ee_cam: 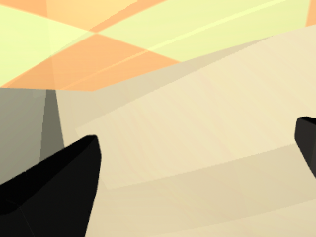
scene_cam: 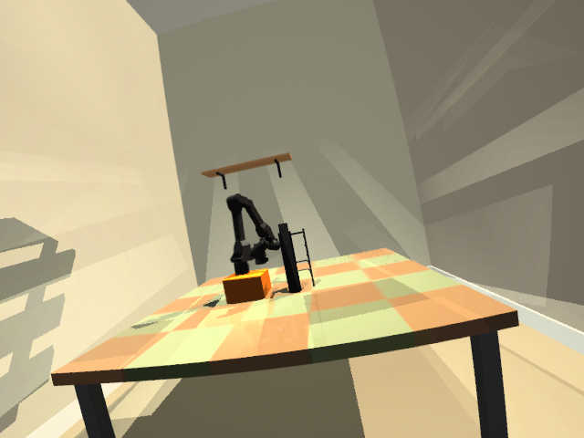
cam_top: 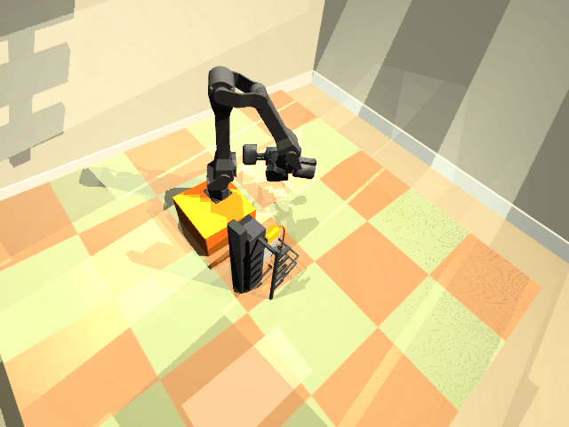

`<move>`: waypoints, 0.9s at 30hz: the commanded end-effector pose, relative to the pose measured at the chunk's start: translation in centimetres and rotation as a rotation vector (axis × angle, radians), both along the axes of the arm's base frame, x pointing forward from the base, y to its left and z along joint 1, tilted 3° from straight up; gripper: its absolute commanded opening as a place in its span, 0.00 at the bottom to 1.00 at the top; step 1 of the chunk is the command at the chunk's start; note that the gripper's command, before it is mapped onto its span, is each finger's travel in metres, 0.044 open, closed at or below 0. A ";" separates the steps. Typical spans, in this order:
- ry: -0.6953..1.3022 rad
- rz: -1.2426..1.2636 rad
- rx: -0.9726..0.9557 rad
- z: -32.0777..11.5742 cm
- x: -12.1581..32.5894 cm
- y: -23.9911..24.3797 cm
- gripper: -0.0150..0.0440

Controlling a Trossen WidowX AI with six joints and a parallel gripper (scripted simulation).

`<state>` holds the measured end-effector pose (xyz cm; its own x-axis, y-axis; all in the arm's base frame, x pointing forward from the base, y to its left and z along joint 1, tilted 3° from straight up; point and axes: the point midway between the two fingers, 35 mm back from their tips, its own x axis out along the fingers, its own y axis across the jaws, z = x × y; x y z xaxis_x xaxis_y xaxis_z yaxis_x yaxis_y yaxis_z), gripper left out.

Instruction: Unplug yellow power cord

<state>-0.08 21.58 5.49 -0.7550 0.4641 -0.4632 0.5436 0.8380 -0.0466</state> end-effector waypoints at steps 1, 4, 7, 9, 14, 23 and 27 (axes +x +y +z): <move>-0.013 0.004 0.010 0.0 0.2 0.0 0.89; -0.200 0.074 0.136 -0.2 2.5 0.0 0.75; -0.439 0.192 0.274 -0.3 5.5 -0.3 0.62; -0.592 0.287 0.351 -0.2 7.5 -0.8 0.53; -0.935 0.583 0.489 0.3 12.5 -3.0 0.53; -1.191 0.973 0.564 1.5 17.1 -6.4 0.53; -1.256 1.153 0.581 2.1 18.8 -8.2 0.53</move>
<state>13.37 17.48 5.59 -0.3427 0.4173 -0.8417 -0.3864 0.7541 0.5311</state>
